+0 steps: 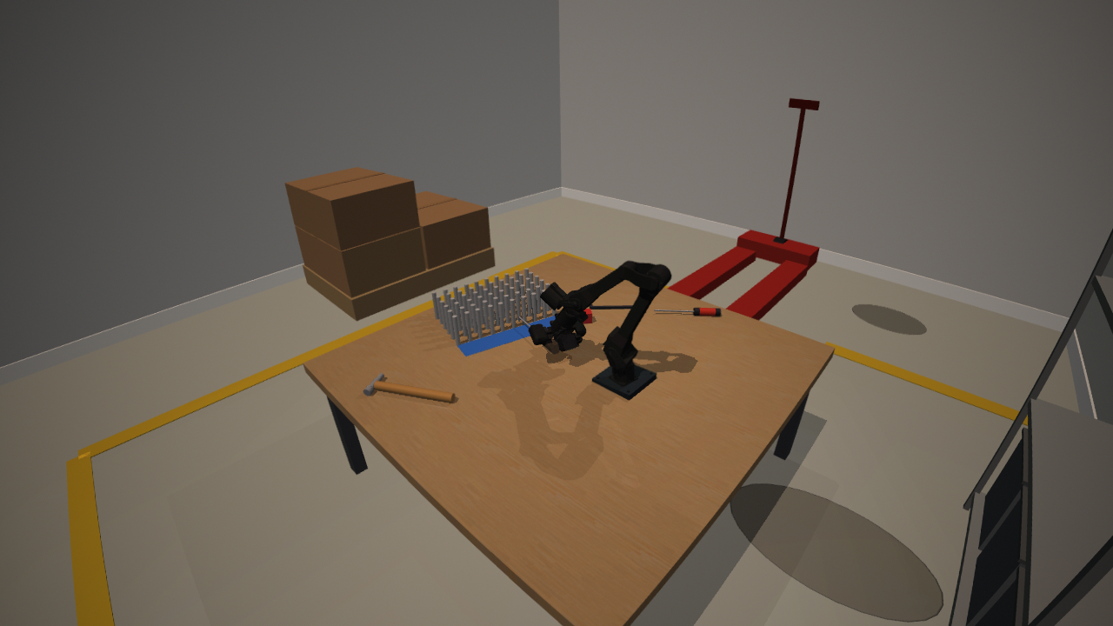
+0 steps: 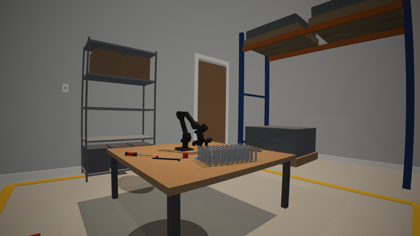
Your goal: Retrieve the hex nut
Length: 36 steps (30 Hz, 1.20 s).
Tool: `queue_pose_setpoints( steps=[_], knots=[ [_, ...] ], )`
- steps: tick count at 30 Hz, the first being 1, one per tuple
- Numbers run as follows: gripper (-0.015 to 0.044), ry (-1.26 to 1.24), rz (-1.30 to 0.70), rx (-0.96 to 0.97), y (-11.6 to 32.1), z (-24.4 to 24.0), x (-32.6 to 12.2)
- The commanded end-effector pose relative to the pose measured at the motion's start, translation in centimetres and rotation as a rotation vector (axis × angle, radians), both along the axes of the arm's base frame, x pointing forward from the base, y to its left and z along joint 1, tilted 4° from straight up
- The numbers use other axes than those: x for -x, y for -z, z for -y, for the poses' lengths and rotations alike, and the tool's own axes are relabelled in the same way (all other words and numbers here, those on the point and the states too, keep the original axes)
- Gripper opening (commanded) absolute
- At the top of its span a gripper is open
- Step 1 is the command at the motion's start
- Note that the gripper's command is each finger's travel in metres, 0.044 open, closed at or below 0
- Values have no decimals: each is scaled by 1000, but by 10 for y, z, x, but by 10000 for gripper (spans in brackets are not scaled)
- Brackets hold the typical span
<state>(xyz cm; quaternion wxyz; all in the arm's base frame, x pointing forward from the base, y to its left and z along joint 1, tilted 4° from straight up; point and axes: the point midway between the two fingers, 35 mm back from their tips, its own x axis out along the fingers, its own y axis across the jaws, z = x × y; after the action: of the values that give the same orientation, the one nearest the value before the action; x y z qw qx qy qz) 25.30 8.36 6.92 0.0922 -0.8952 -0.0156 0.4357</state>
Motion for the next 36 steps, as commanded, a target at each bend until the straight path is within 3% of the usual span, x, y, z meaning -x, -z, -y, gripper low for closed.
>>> queue_pose_setpoints(
  steps=[1, 36],
  knots=[
    [0, -4, 9, -3, -3, -1, -4],
    [0, -3, 11, -2, -6, 0, -24]
  ],
)
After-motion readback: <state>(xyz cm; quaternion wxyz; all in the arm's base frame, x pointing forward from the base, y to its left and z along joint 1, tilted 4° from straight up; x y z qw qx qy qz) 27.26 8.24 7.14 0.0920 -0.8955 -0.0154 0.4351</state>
